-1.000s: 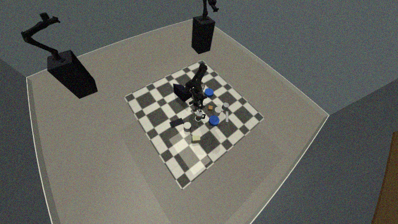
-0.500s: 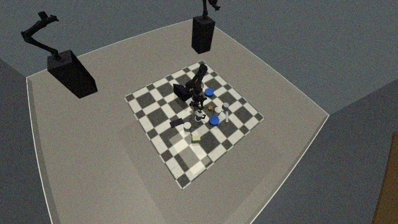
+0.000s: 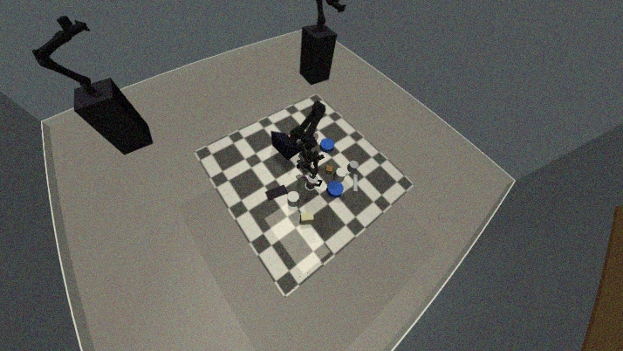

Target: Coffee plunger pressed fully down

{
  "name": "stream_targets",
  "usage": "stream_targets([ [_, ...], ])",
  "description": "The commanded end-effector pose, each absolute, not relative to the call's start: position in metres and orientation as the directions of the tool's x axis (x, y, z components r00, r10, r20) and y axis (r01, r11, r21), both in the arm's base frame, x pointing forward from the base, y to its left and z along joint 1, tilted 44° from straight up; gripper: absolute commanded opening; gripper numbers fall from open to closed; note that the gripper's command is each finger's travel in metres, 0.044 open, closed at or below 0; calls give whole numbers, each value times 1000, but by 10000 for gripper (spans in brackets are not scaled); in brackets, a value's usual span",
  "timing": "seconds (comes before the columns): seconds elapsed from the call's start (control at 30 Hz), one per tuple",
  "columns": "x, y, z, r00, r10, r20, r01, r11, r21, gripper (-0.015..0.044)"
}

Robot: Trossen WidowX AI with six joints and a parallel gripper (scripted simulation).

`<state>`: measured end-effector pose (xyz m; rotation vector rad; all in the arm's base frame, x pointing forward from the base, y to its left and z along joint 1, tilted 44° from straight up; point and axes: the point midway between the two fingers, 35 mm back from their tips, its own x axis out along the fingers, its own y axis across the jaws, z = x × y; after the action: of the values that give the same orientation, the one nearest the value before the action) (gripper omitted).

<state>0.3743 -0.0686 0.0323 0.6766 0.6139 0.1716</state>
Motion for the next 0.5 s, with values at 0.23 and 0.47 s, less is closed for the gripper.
stream_targets([
  [0.23, 360, -35, -5, 756, 392, -525, 69, 749, 659, 125],
  [0.47, 362, -28, -13, 757, 392, -522, 68, 748, 660, 125],
])
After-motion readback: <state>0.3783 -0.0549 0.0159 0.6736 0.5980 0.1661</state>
